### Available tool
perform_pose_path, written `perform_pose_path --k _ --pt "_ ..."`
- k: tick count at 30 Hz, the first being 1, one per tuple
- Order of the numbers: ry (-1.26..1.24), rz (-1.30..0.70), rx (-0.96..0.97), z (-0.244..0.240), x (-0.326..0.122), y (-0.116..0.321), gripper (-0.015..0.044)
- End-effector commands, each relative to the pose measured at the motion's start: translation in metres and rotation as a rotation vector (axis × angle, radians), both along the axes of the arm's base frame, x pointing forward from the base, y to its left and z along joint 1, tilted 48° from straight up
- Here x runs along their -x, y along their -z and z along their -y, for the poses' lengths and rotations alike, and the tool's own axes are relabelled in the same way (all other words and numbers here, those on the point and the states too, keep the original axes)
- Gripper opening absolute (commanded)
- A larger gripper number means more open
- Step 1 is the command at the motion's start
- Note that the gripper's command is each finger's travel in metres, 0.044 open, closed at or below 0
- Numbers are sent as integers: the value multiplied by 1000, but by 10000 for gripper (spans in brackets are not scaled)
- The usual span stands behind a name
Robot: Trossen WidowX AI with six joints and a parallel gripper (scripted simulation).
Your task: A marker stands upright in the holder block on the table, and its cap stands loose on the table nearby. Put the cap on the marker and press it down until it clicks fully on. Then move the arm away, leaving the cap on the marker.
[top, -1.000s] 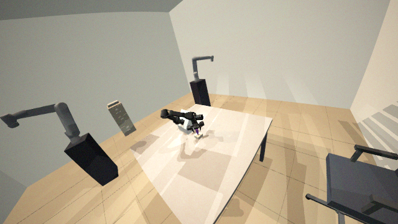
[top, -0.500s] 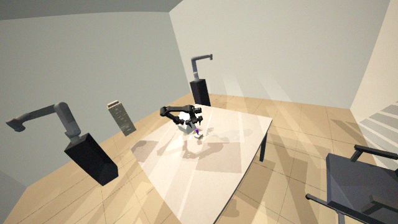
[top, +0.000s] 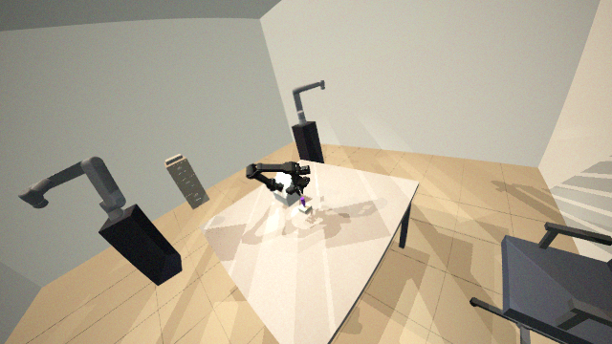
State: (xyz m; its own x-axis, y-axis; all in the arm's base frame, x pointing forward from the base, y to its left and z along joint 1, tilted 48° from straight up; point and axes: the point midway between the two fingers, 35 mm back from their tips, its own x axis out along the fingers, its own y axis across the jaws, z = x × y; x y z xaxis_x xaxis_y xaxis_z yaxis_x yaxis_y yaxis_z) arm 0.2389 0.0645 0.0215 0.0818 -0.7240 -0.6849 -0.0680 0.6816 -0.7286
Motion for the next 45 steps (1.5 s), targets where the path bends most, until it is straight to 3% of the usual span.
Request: perform_pose_path --k 1,45 --pt "-35 -31 6 1 -1 0 0" --pt "-33 -27 2 27 -5 25 0"
